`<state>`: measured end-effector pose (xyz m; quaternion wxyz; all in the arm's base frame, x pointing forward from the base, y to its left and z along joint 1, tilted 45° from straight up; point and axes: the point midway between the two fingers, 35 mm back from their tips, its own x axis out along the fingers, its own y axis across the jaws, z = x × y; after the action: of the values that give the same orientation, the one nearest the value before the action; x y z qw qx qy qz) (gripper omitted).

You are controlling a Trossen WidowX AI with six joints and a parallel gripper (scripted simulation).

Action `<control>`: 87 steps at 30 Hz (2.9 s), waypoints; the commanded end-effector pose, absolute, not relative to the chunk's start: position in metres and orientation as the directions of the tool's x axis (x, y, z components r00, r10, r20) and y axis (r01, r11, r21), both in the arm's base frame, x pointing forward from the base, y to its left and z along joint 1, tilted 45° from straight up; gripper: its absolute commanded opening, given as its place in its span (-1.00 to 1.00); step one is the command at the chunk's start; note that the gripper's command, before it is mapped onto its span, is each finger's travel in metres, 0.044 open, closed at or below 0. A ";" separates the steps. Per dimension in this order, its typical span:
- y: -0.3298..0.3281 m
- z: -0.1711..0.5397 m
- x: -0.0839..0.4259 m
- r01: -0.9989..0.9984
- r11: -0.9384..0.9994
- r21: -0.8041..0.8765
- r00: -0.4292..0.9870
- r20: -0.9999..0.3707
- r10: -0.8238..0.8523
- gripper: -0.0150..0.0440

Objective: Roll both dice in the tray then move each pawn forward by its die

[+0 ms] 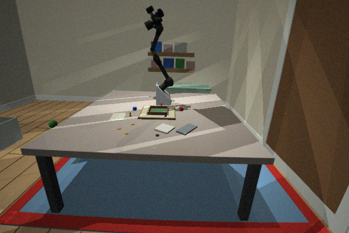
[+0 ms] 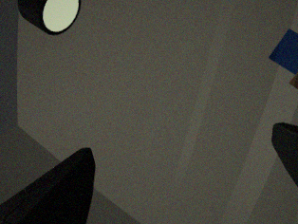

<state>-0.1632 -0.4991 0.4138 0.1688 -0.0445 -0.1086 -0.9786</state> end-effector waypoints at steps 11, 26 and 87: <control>-0.405 0.510 -0.204 0.271 -0.901 0.339 -0.945 0.270 -0.183 0.44; -0.197 0.621 -0.215 0.127 -0.826 0.549 -0.866 0.468 0.178 0.44; 0.199 0.227 0.265 0.478 0.294 0.828 0.293 -0.466 0.835 0.44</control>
<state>0.2568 0.2181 0.2825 -0.5641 -0.5790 -0.5421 -0.2296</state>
